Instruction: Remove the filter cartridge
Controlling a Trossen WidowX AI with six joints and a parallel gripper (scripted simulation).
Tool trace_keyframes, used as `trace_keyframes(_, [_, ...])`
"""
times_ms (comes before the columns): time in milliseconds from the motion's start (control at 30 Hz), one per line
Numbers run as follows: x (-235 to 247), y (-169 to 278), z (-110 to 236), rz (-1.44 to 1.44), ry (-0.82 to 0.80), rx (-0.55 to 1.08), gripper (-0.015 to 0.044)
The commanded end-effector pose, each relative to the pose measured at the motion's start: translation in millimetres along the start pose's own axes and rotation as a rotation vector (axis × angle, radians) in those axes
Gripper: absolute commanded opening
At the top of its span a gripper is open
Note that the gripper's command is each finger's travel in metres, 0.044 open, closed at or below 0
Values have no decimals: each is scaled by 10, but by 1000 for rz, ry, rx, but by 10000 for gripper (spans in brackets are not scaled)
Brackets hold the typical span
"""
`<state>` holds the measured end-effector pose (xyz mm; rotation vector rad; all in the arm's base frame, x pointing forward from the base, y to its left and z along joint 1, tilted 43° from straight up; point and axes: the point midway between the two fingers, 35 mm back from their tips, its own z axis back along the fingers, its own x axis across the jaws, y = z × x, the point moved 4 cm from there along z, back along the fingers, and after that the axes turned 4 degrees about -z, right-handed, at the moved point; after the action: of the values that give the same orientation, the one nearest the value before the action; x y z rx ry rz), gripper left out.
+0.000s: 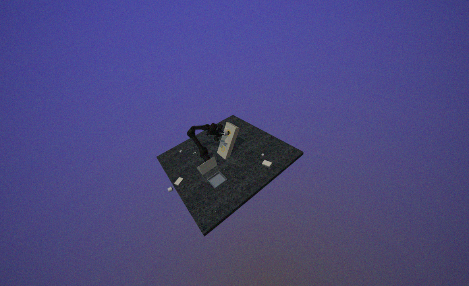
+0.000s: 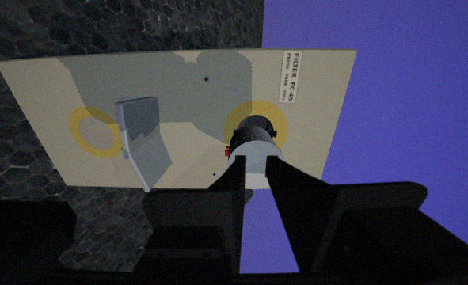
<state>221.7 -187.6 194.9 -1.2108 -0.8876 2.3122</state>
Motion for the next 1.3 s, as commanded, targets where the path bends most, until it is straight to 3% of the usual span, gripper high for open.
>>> trace_keyframes(0, [109,0,-2,6,4,-3,0])
trace_keyframes(600, [700,14,-83,5,4,-3,0])
trace_keyframes(633, [705,14,-83,5,4,-3,0])
trace_keyframes(767, [653,22,-83,-8,-5,0,90])
trace_keyframes(1167, [705,14,-83,5,4,-3,90])
trace_keyframes(1267, [537,13,-61,5,4,-2,90])
